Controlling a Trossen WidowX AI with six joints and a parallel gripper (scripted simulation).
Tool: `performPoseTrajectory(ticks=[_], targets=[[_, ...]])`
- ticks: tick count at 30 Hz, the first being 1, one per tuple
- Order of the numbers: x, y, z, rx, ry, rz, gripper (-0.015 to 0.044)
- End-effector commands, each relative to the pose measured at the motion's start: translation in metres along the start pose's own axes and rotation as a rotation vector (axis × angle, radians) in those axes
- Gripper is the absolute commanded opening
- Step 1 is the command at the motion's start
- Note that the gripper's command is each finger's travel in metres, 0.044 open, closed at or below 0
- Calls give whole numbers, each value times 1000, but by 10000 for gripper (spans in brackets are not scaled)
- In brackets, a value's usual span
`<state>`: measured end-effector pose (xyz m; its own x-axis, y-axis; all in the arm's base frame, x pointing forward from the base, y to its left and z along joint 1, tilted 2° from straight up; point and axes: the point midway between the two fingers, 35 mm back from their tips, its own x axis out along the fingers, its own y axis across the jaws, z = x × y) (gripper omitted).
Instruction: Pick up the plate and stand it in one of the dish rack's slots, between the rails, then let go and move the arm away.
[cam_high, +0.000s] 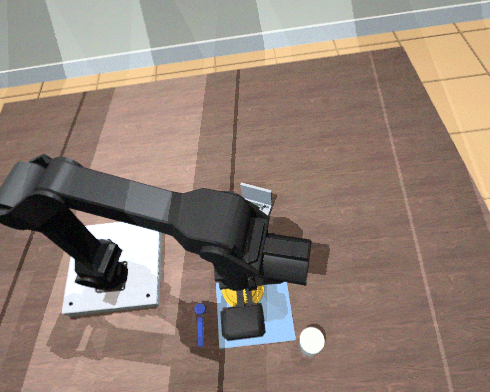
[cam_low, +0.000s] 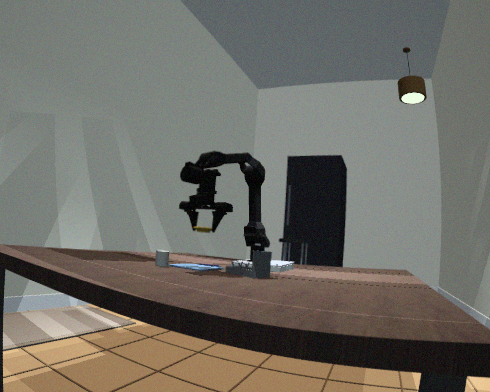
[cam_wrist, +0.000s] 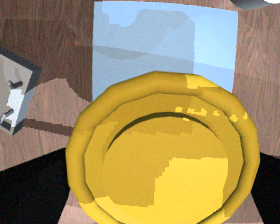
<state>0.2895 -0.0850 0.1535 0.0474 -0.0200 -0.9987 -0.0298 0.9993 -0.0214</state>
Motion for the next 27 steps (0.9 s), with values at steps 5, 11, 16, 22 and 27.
performPoseTrajectory(ticks=[5, 11, 16, 22, 27], targets=[[-33, 0, 0, -3, -11, 0, 0], [-51, 0, -1, -3, -11, 0, 0], [-52, 11, -2, 46, -11, 1, 0], [-53, 57, -11, 248, -9, 7, 0], [-52, 91, -24, 416, -7, 10, 0]])
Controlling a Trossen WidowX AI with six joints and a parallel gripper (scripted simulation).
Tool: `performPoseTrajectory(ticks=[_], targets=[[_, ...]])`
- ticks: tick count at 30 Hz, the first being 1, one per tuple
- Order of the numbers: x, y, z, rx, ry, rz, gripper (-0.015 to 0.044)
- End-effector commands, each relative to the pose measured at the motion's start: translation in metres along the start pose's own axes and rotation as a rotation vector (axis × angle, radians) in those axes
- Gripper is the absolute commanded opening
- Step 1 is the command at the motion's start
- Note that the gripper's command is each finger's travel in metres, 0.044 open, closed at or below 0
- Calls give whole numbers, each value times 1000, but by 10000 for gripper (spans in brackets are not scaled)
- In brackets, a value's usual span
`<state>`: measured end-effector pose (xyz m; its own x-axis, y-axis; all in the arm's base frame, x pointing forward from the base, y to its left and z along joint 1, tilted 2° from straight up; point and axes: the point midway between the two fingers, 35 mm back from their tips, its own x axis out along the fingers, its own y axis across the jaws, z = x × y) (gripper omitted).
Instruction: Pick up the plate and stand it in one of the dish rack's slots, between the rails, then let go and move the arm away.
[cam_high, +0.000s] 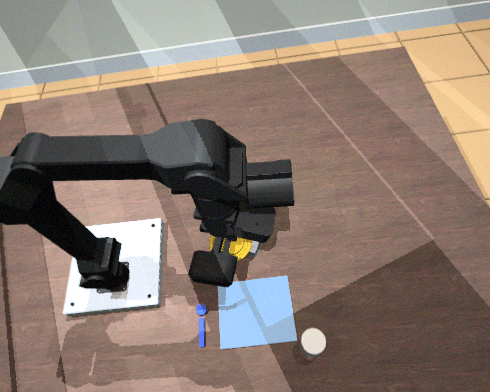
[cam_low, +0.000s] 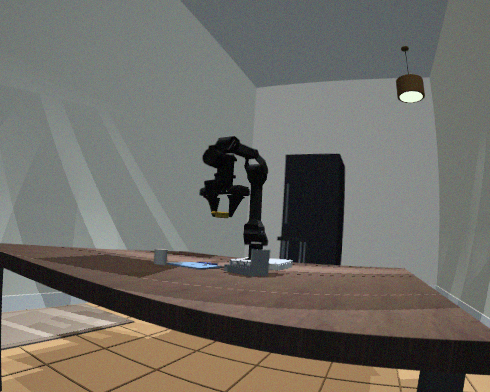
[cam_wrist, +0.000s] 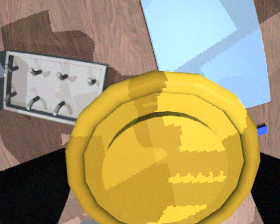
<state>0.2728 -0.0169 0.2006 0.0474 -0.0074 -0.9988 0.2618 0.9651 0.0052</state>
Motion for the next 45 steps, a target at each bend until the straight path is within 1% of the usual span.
performPoseTrajectory(ticks=[1, 11, 19, 27, 36, 45], targets=[[-2, 23, -21, 147, -9, 0, 0], [1, 29, -22, 161, -9, 16, 0], [34, 47, 1, 59, -29, 206, 0], [62, 60, 21, -59, -89, 392, 0], [86, 68, 37, -197, -198, 577, 0], [104, 71, 45, -349, -348, 741, 0]])
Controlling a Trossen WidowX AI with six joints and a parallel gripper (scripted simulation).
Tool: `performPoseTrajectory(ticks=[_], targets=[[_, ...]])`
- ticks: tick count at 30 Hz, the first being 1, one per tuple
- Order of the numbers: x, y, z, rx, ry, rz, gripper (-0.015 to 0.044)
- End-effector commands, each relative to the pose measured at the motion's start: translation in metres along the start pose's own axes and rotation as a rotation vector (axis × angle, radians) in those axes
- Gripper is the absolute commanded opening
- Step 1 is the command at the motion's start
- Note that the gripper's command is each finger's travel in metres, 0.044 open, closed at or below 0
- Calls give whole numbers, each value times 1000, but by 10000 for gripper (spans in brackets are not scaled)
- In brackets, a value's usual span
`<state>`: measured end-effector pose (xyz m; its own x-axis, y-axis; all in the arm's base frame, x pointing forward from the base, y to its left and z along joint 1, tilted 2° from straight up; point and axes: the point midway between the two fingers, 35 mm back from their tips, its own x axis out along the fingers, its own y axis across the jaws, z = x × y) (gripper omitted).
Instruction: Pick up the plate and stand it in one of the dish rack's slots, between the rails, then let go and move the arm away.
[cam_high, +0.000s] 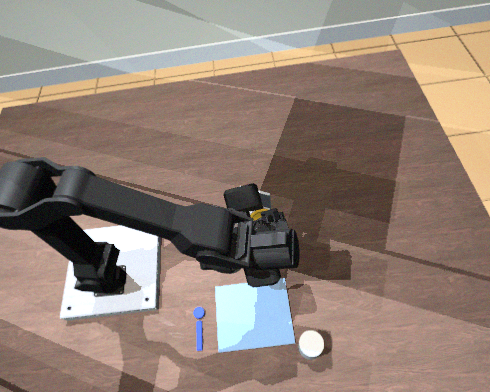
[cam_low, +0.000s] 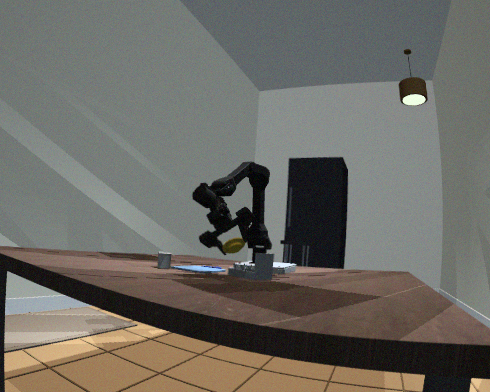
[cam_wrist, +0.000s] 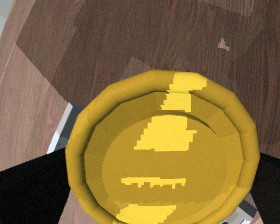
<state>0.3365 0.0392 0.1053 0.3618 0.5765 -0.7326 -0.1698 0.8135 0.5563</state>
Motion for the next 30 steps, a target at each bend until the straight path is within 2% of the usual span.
performPoseTrajectory(ticks=[1, 15, 30], targets=[[6, -5, 0, -91, -66, 84, 0], [10, -14, -13, -406, -303, 294, 0], [-6, -10, -48, -780, -598, 442, 0]])
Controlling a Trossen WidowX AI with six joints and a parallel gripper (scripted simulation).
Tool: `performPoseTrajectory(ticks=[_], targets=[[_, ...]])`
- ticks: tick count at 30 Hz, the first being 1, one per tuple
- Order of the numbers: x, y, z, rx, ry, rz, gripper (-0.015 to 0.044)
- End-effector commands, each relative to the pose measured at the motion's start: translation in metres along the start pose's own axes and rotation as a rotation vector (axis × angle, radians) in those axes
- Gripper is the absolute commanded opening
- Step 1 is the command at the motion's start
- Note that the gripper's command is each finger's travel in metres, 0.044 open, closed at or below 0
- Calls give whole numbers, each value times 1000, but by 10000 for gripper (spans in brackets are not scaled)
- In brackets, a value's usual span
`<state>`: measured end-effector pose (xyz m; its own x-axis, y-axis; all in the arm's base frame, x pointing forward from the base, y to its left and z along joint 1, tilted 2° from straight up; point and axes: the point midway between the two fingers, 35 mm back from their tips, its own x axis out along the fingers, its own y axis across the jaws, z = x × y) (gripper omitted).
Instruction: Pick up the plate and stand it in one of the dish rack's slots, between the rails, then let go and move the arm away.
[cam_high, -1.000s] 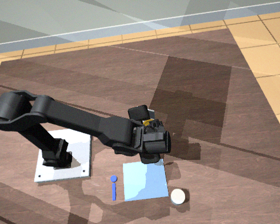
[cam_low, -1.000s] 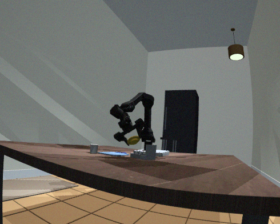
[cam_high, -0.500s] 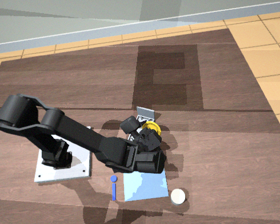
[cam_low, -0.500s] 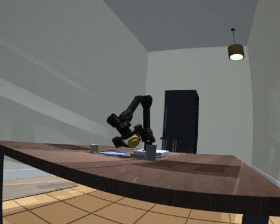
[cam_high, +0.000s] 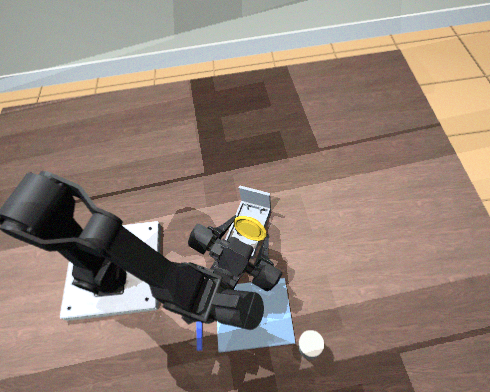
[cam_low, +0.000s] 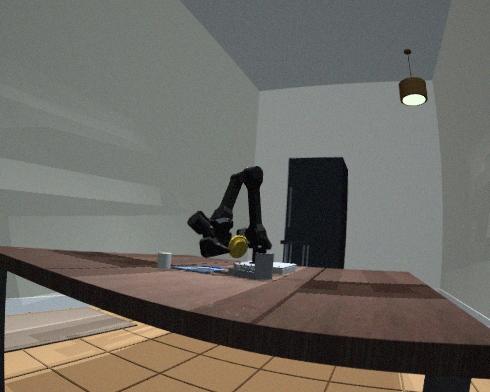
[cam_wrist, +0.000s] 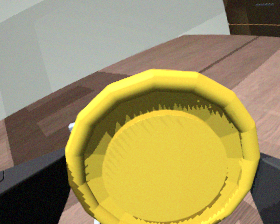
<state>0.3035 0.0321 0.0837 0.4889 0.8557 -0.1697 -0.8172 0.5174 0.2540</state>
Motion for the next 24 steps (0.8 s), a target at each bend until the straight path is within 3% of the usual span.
performPoseTrajectory(ticks=[1, 7, 24], targets=[[-8, 12, -3, -123, -83, 40, 0], [-17, 28, -6, -248, -162, 74, 0], [-10, 22, -15, -283, -135, 59, 0]])
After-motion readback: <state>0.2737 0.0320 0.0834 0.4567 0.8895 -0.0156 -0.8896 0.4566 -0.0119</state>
